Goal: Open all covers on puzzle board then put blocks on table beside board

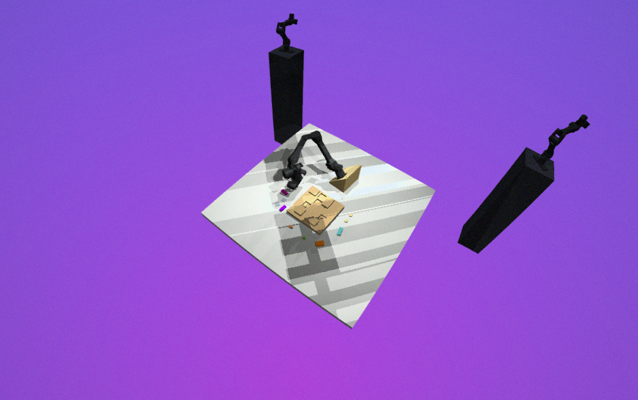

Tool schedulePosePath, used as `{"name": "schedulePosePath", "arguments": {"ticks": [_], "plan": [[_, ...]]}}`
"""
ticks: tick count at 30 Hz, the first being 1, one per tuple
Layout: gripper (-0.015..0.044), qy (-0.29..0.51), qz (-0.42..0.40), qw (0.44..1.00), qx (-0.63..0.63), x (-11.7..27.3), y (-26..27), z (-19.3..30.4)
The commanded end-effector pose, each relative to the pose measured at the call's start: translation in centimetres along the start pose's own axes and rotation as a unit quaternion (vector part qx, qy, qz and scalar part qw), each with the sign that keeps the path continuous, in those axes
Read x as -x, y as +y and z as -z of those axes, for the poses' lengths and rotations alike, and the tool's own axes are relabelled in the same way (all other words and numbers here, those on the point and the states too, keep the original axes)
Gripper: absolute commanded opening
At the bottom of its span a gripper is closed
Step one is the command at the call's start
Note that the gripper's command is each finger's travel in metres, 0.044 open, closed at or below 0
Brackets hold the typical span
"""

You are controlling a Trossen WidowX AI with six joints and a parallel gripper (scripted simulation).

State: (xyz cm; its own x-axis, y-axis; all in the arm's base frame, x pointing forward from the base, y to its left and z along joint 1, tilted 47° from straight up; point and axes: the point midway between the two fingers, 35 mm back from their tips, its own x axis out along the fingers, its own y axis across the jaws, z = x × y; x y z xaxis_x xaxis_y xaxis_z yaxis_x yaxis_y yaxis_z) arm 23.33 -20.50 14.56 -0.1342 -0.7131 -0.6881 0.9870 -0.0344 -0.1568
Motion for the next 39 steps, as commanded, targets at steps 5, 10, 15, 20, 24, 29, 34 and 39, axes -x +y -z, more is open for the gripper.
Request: {"name": "schedulePosePath", "arguments": {"ticks": [5,10,15,20,24,29,34,39], "plan": [[0.0080,0.000,-0.001,1.000,0.003,-1.3,-0.1,0.1],[0.0080,-0.001,0.000,1.000,0.003,-2.1,-0.2,0.0],[0.0080,-0.002,0.000,1.000,0.003,-2.9,-0.3,0.0],[0.0080,-0.004,0.000,1.000,0.003,-3.7,-0.5,0.0],[0.0106,-0.005,0.001,1.000,0.000,-3.6,-0.5,-0.1],[0.0238,-0.005,0.001,1.000,0.000,-3.6,-0.5,-0.1],[0.0369,-0.005,0.001,1.000,0.000,-3.6,-0.5,-0.1],[0.0440,-0.004,0.001,1.000,0.001,-2.9,-0.4,-0.1]]}}
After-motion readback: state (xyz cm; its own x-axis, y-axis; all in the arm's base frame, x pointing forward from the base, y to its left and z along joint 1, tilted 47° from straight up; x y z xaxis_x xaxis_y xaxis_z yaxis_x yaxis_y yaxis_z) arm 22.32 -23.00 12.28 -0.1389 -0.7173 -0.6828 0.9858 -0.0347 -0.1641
